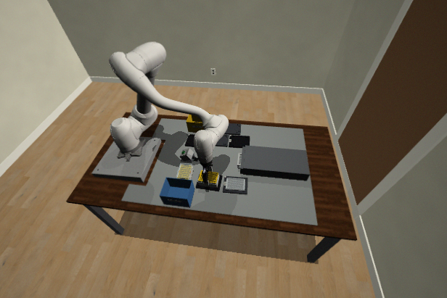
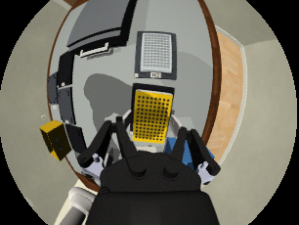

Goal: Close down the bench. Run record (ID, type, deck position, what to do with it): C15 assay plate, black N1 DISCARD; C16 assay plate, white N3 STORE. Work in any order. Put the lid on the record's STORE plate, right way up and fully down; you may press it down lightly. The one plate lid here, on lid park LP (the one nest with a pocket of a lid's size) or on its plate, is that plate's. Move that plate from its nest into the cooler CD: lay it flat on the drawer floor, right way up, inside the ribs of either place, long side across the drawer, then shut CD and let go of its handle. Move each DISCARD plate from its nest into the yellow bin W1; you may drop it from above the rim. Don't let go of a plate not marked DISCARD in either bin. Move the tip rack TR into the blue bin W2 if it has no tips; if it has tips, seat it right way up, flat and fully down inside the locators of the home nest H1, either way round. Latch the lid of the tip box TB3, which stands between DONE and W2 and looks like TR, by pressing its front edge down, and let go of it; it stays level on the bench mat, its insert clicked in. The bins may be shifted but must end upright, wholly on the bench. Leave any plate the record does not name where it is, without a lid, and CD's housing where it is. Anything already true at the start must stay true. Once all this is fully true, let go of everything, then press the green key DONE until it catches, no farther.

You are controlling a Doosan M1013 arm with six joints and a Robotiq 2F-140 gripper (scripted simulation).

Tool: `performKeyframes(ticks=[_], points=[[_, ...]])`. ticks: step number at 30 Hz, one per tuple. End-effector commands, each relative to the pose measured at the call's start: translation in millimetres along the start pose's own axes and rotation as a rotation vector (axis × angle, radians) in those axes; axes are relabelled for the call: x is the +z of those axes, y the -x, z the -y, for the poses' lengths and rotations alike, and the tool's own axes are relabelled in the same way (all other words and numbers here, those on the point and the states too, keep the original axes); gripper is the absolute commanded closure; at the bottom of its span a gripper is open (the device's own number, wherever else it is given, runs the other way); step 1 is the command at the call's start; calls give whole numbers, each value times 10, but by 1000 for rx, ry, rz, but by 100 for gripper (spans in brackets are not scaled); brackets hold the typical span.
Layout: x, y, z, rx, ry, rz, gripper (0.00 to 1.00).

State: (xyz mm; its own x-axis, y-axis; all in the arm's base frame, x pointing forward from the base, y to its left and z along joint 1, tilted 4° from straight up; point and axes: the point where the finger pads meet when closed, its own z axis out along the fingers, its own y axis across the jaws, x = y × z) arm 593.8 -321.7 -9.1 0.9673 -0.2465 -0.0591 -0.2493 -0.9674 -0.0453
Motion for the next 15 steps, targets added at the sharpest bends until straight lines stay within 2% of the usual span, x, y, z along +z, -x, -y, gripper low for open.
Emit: performKeyframes(ticks=[1,15], points=[[25,0,0,0,0,0,34],[185,0,0,0,0,0,34]])
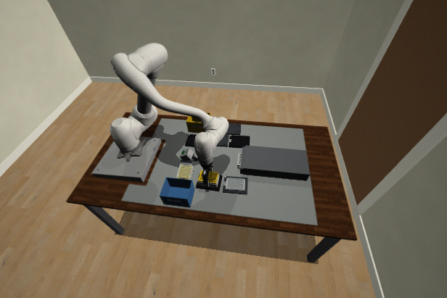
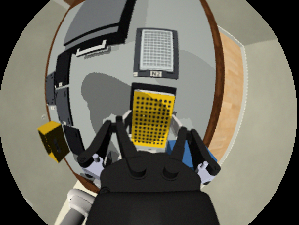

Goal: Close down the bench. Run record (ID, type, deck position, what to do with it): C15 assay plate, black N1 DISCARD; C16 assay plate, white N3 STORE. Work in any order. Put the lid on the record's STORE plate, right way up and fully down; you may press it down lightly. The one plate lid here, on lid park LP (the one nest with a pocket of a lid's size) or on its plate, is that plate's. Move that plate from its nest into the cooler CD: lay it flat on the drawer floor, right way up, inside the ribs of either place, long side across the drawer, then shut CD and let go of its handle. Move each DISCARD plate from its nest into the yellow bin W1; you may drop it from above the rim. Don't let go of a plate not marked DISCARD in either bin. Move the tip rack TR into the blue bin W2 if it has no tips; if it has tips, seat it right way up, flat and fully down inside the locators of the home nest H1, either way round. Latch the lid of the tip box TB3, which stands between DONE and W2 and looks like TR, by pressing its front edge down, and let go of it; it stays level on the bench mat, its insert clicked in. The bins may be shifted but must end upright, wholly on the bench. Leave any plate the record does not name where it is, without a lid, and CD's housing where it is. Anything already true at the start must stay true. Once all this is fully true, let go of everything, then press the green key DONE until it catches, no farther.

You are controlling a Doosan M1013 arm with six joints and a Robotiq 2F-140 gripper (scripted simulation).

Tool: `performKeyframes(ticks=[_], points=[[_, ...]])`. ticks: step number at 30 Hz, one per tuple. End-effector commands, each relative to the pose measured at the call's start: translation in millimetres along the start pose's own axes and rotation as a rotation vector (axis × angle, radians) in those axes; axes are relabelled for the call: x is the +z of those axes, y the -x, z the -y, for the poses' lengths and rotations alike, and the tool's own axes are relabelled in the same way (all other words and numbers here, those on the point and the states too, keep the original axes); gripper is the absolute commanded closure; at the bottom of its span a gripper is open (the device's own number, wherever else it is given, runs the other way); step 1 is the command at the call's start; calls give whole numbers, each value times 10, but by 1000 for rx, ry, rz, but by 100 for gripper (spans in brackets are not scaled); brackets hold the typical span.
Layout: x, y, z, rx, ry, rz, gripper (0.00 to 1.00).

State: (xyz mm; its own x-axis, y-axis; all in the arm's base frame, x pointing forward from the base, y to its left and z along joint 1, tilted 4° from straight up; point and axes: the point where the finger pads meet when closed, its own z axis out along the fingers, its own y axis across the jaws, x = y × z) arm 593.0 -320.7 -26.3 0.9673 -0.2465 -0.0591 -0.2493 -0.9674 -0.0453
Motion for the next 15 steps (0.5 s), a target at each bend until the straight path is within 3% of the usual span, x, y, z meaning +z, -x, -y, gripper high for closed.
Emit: performKeyframes(ticks=[1,15], points=[[13,0,0,0,0,0,34],[13,0,0,0,0,0,37]])
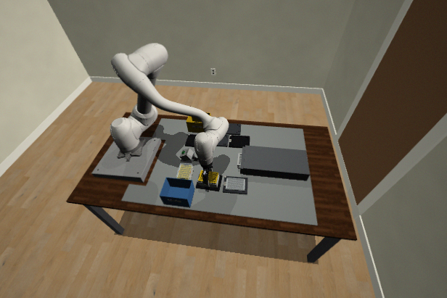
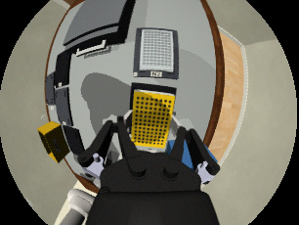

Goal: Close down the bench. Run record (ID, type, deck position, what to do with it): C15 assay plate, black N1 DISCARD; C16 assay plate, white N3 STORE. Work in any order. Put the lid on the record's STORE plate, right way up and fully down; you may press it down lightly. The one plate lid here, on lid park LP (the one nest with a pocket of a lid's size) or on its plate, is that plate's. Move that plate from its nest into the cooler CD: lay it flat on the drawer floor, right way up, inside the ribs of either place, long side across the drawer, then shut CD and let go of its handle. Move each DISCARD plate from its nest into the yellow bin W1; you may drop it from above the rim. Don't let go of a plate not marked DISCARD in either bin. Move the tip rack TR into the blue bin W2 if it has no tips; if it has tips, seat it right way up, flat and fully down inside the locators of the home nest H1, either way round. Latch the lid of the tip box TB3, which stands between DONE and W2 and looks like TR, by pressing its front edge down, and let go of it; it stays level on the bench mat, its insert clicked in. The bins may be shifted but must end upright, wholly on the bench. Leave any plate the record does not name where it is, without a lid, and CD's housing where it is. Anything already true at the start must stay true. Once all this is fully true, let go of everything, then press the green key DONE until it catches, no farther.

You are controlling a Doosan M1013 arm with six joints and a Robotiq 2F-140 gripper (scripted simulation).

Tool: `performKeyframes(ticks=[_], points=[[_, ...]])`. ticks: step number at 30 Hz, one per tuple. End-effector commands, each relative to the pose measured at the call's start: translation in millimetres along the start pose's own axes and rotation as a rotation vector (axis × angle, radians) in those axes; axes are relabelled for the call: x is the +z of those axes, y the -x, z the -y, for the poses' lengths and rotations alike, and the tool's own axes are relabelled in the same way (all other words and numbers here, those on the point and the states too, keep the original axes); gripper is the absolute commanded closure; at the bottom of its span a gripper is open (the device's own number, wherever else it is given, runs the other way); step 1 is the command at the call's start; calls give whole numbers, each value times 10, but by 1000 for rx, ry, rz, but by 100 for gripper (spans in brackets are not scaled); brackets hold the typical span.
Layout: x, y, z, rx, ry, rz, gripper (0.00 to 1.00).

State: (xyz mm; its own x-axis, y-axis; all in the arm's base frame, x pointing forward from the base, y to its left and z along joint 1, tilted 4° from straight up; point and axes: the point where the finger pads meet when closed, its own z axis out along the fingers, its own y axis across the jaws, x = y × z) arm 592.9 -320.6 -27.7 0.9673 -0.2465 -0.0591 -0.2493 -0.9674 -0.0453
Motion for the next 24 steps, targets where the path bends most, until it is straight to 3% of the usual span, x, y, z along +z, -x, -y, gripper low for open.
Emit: performKeyframes(ticks=[1,19,20,24], points=[[-1,0,0,0,0,0,37],[-1,0,0,0,0,0,45],[-1,0,0,0,0,0,100],[-1,0,0,0,0,0,100]])
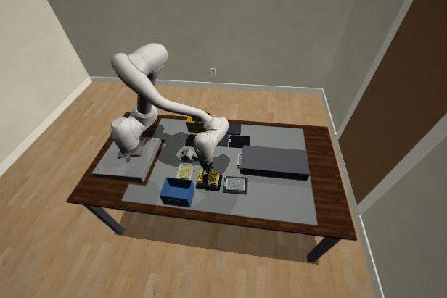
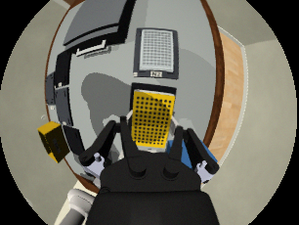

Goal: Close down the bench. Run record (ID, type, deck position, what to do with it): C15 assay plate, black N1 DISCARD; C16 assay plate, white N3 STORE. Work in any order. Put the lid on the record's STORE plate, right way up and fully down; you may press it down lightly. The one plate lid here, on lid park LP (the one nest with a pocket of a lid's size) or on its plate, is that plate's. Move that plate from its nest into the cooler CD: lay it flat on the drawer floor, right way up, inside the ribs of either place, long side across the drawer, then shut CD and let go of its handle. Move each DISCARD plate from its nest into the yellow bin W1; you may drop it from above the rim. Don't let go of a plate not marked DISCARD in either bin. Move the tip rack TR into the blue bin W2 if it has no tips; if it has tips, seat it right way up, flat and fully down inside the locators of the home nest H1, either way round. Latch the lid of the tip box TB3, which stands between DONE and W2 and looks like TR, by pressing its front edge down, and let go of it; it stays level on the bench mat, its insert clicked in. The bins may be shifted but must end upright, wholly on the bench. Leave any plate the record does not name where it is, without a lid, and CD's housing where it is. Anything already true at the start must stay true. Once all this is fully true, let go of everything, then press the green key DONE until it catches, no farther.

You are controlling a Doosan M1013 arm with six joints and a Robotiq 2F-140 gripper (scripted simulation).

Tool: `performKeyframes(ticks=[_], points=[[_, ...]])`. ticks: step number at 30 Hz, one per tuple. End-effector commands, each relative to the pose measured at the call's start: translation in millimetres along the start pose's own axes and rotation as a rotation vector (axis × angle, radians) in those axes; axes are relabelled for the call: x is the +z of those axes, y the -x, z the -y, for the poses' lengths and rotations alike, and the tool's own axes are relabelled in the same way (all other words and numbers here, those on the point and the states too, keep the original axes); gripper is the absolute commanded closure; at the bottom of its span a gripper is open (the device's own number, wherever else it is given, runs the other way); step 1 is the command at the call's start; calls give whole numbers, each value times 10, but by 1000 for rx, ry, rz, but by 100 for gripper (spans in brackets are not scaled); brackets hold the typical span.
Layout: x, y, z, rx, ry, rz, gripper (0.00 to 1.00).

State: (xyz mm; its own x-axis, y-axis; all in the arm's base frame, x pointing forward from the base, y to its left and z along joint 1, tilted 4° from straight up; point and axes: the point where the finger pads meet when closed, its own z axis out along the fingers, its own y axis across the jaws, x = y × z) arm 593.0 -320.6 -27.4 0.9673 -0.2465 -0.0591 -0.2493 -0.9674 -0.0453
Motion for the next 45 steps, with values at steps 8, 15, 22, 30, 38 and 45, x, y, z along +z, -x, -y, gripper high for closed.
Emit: performKeyframes(ticks=[8,15,22,30,38,45], points=[[1,0,0,0,0,0,100],[1,0,0,0,0,0,100],[1,0,0,0,0,0,100],[-19,0,0,0,0,0,100],[-39,0,0,0,0,0,100],[-62,0,0,0,0,0,100]])
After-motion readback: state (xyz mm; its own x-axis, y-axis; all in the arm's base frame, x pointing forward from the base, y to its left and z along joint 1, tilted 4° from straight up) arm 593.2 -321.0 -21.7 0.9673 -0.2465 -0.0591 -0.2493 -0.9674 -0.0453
